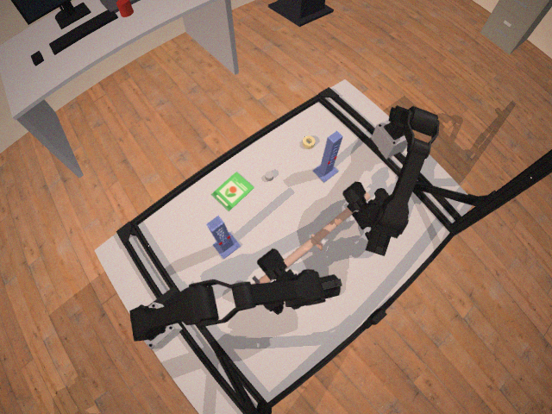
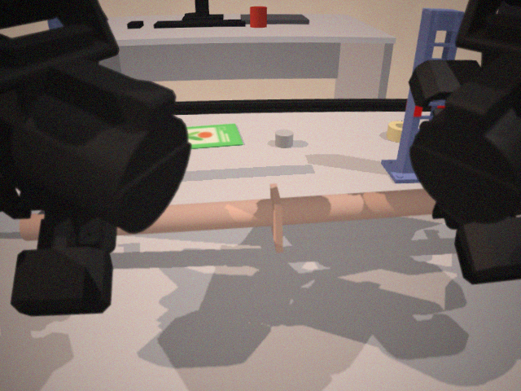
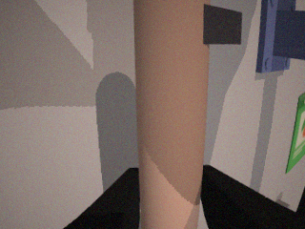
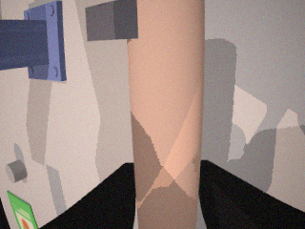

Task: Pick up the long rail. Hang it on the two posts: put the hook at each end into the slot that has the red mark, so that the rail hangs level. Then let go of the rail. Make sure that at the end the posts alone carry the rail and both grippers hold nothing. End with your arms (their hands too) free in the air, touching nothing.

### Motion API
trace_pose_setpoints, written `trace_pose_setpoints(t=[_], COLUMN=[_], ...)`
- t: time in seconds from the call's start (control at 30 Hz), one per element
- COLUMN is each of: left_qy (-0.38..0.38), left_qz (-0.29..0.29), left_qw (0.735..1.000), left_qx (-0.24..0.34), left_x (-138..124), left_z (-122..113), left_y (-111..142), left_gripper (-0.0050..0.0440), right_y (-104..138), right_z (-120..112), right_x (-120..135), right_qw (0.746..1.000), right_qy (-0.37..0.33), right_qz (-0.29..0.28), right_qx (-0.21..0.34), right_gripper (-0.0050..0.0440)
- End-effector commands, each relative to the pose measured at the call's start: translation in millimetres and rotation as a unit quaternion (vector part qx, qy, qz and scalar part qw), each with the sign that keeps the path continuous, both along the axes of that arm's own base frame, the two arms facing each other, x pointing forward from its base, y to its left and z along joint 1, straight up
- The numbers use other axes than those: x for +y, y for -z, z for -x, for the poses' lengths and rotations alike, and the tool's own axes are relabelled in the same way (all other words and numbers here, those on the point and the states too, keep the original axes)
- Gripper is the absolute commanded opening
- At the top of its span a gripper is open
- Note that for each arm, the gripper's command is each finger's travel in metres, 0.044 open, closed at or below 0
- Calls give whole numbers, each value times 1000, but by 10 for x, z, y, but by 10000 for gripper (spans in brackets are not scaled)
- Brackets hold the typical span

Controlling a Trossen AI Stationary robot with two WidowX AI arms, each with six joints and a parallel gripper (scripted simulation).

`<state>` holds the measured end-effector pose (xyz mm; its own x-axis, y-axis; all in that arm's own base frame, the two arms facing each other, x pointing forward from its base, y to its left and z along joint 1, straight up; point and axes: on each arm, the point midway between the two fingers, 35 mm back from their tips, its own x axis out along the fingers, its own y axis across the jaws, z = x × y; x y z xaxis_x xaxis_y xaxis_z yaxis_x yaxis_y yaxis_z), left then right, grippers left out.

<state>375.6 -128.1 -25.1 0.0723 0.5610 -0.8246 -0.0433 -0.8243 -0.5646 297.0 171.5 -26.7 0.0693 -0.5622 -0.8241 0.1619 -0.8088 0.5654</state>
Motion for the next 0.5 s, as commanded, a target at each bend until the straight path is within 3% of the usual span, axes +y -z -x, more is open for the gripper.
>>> trace_pose_setpoints(t=[0.0, 0.47], left_qy=[0, -1], left_qz=[0, 7], left_qw=[1000, 999], left_qx=[-12, -40], left_x=[8, 14], left_z=[7, 22], left_y=[76, 242], left_gripper=[0, 0], right_y=[-5, -9], right_z=[-28, -39], right_x=[-10, -9], right_qw=[1000, 999], right_qy=[-1, 0], right_qz=[3, 2], right_qx=[13, 39], right_gripper=[0, 0])
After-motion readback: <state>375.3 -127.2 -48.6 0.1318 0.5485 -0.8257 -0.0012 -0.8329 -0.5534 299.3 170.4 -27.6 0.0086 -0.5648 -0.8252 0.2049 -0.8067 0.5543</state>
